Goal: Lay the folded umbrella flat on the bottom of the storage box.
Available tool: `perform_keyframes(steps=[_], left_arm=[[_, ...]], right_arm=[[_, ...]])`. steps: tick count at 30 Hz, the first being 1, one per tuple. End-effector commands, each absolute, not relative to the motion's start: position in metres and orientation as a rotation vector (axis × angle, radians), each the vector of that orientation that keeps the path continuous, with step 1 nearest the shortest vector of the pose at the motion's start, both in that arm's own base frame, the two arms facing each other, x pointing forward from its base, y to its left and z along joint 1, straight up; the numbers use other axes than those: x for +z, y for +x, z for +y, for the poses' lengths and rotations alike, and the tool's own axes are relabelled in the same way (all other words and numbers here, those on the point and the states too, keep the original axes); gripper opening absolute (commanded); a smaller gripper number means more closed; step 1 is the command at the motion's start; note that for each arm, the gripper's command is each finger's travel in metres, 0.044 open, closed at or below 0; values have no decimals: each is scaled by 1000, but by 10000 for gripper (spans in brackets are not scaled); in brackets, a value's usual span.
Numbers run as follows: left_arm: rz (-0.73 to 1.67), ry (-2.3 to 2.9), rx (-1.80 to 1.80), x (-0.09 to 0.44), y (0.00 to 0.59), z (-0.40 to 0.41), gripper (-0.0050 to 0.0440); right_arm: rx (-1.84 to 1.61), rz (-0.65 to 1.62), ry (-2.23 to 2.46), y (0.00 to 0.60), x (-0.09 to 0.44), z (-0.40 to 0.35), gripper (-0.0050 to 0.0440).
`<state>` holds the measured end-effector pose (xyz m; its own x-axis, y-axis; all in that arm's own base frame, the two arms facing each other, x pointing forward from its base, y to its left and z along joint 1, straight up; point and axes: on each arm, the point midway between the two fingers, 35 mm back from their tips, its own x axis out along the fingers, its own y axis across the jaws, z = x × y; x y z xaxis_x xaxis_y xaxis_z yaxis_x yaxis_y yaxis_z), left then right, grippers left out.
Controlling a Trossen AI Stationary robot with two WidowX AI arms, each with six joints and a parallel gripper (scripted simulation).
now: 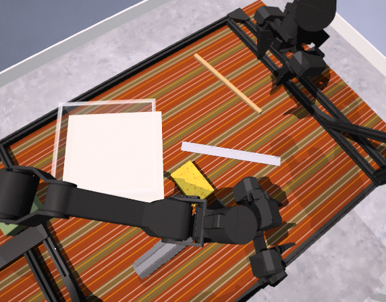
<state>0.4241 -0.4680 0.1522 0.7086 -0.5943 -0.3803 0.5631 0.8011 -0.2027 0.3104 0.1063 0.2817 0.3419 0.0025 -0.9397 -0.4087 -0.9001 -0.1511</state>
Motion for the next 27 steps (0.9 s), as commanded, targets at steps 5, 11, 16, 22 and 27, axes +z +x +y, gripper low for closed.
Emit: perform_keyframes(steps=[5,11,16,22,27], left_arm=[[448,-73,-643,152,424,-468,400],[448,-73,-643,152,424,-468,400],[448,-73,-643,152,424,-468,400],[458,-73,-642,151,423,-468,400],[518,-70,-632,142,419,-465,400]], right_arm=[[1577,359,-2251,310,282,106,400],[1577,359,-2251,310,282,106,400],[1577,359,-2251,310,282,106,400],[1557,377,-2238,311,282,106,400],[1441,472,-2162,317,282,103,400]])
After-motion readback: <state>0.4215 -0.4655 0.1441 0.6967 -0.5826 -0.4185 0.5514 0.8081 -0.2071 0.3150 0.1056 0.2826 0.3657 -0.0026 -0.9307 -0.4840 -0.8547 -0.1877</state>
